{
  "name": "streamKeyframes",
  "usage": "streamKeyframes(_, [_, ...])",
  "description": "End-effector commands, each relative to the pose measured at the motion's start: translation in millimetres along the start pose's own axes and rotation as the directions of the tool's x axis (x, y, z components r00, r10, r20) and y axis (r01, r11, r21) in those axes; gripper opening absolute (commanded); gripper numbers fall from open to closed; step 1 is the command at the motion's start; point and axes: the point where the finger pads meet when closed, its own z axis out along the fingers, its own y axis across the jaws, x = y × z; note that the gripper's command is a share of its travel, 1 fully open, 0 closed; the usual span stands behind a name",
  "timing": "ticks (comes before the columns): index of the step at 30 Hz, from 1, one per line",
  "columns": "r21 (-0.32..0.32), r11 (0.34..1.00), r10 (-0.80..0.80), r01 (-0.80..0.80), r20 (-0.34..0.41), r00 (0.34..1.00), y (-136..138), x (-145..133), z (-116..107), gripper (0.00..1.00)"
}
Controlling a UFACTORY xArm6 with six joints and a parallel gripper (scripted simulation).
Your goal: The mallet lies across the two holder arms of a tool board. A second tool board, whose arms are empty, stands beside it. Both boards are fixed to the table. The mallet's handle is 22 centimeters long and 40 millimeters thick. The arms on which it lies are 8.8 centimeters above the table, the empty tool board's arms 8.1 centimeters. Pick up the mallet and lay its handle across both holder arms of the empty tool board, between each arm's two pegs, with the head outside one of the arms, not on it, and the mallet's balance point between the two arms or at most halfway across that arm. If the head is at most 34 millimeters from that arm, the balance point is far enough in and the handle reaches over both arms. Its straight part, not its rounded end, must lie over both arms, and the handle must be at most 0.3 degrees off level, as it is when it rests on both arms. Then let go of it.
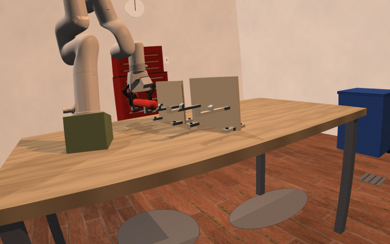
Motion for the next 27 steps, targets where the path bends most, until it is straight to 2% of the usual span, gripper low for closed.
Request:
streamKeyframes(1, [0.002,1.0,0.0,0.0,0.003,1.0,-1,-1,-3,1.0])
streamKeyframes(5, [0.0,1.0,-0.002,0.002,0.009,1.0,-2,-3,-24,1.0])
streamKeyframes(7, [0.0,1.0,-0.002,0.002,0.009,1.0,-2,-3,-24,1.0])
streamKeyframes(12, [0.002,1.0,-0.002,0.002,0.005,1.0,-2,-2,-68,1.0])
streamKeyframes(17, [0.002,1.0,-0.001,0.001,0.003,1.0,-1,-1,-96,1.0])
streamKeyframes(27, [0.003,1.0,-0.001,0.001,0.002,1.0,-1,-1,-100,1.0])
